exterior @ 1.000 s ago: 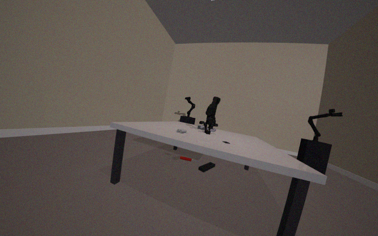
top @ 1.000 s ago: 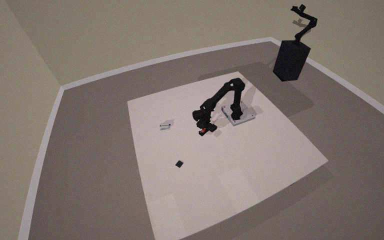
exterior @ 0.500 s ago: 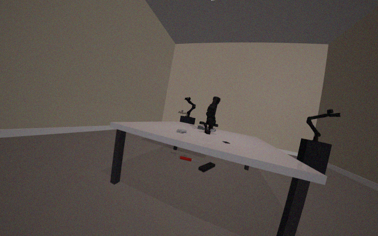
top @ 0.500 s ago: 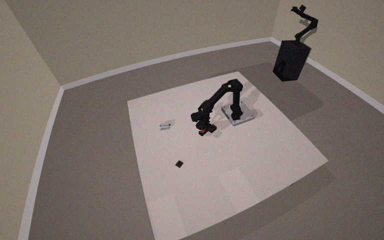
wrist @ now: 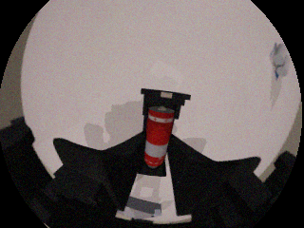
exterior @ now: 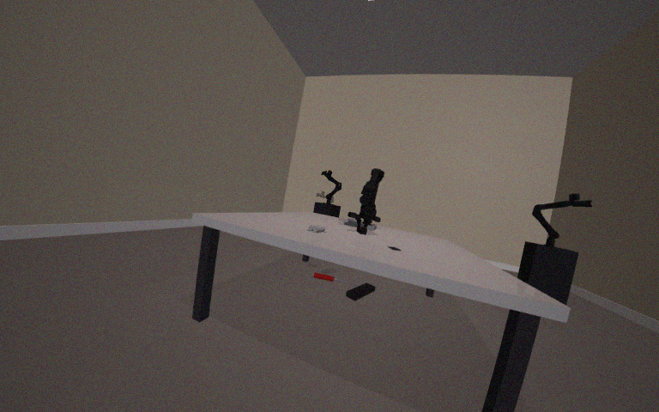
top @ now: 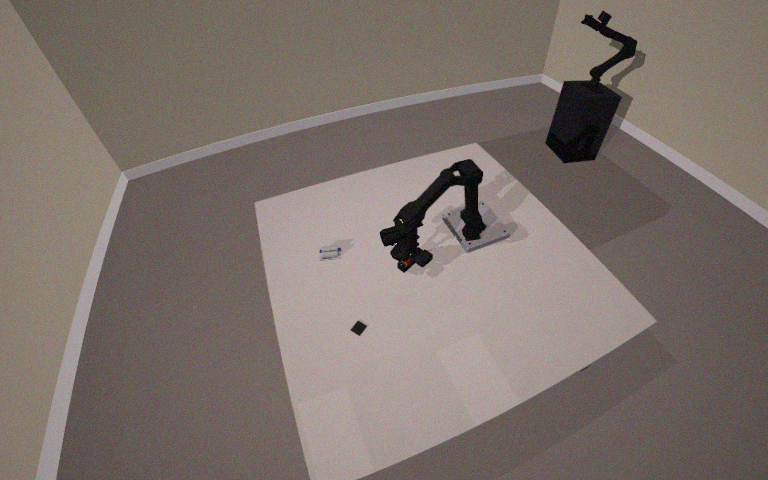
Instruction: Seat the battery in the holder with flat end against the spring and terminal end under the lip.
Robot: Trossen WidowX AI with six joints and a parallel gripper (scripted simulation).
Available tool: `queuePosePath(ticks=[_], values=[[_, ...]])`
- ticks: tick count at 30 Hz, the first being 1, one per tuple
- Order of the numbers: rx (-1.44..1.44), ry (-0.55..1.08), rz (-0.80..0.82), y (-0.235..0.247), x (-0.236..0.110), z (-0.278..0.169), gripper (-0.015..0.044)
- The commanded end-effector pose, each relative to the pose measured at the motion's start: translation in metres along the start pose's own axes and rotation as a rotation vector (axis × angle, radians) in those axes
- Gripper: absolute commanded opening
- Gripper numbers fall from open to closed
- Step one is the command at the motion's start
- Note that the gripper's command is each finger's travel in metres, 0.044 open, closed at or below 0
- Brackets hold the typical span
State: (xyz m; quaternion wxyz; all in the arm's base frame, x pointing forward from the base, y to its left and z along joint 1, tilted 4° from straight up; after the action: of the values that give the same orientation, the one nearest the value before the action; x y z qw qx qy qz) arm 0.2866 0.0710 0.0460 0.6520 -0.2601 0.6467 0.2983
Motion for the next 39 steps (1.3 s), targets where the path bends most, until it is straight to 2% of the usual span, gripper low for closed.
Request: queuePosePath(ticks=[1,39], values=[[0.002,0.001,0.000,-0.0008,-0.0005,0.0054,0.0086],[0.001,0.040,0.016,-0.0031,-0.0001,0.0141,0.0086]])
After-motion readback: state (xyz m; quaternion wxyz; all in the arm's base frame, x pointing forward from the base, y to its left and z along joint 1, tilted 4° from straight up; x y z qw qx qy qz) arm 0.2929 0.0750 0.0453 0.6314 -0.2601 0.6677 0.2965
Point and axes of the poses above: the point midway between the two fingers, 35 mm back from their tips, its own x axis out along the fingers, its own y axis across the jaws, z = x × y, the point moved 3 cm from there along -x, back along the fingers, and after that the axes turned 11 degrees about -x, right-handed, at the moved point
